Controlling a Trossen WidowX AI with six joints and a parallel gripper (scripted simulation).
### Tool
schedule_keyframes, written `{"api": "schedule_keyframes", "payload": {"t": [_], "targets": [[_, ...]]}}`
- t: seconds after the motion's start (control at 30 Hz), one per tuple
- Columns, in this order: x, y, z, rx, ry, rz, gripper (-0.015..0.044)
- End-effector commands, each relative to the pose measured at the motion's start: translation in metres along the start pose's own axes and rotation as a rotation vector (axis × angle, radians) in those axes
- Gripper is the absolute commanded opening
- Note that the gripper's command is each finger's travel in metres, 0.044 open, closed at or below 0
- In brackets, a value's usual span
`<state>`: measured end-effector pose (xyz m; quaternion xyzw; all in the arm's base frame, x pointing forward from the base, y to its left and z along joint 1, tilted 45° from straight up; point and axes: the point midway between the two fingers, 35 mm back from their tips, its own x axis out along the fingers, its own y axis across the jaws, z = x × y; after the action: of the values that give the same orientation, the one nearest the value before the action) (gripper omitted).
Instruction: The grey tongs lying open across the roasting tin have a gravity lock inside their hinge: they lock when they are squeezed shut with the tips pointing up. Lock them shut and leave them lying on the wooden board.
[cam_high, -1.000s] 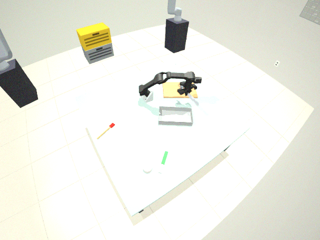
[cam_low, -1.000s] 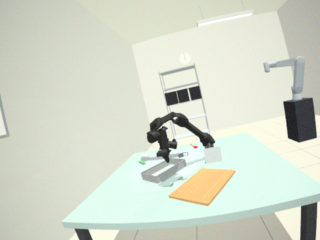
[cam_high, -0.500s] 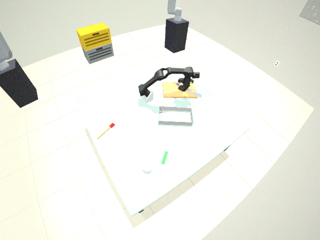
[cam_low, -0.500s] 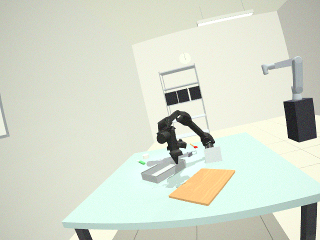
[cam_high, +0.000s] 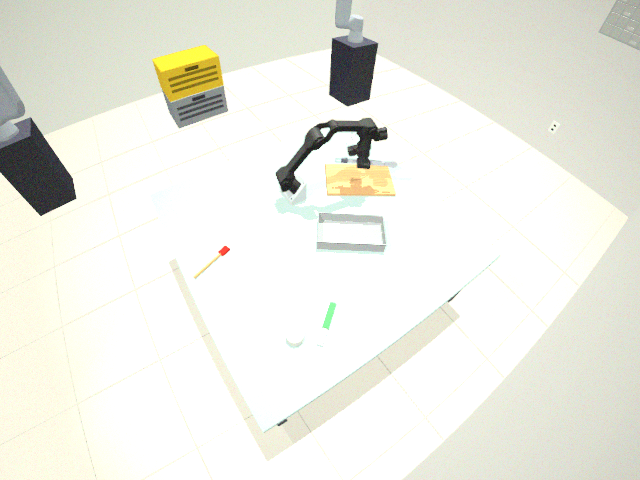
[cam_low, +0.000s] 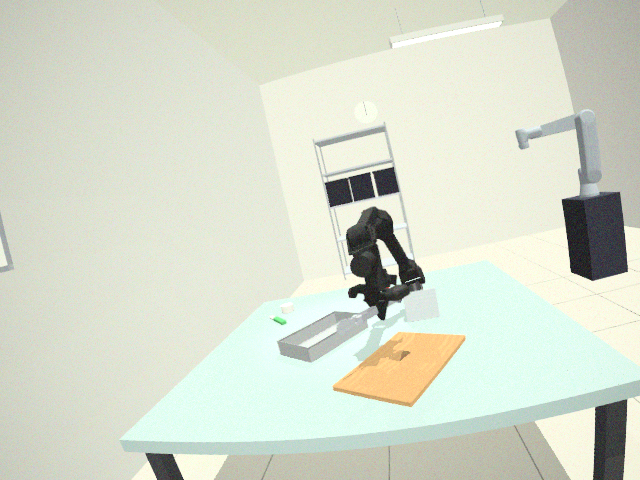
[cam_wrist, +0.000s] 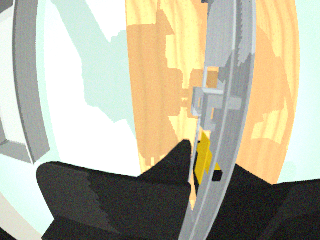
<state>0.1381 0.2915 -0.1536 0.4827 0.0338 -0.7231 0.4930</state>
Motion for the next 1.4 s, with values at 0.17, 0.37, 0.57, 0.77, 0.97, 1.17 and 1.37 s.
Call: {"api": "schedule_keyframes", "payload": {"t": [0.17, 0.37, 0.57, 0.77, 0.97, 1.17, 1.37], "targets": [[0.003, -0.051, 0.032, -0.360, -0.003, -0.004, -0.0150], [0.003, -0.052, 0.033, -0.367, -0.003, -0.004, -0.0150], [0.005, -0.053, 0.032, -0.369, 0.023, -0.008, -0.0150], [0.009, -0.058, 0.026, -0.374, 0.113, -0.023, -0.0150], [0.012, -0.062, 0.022, -0.378, 0.207, -0.039, -0.0150], [0.013, -0.065, 0.019, -0.379, 0.301, -0.055, -0.0150], [0.014, -0.068, 0.017, -0.380, 0.395, -0.071, -0.0150]]}}
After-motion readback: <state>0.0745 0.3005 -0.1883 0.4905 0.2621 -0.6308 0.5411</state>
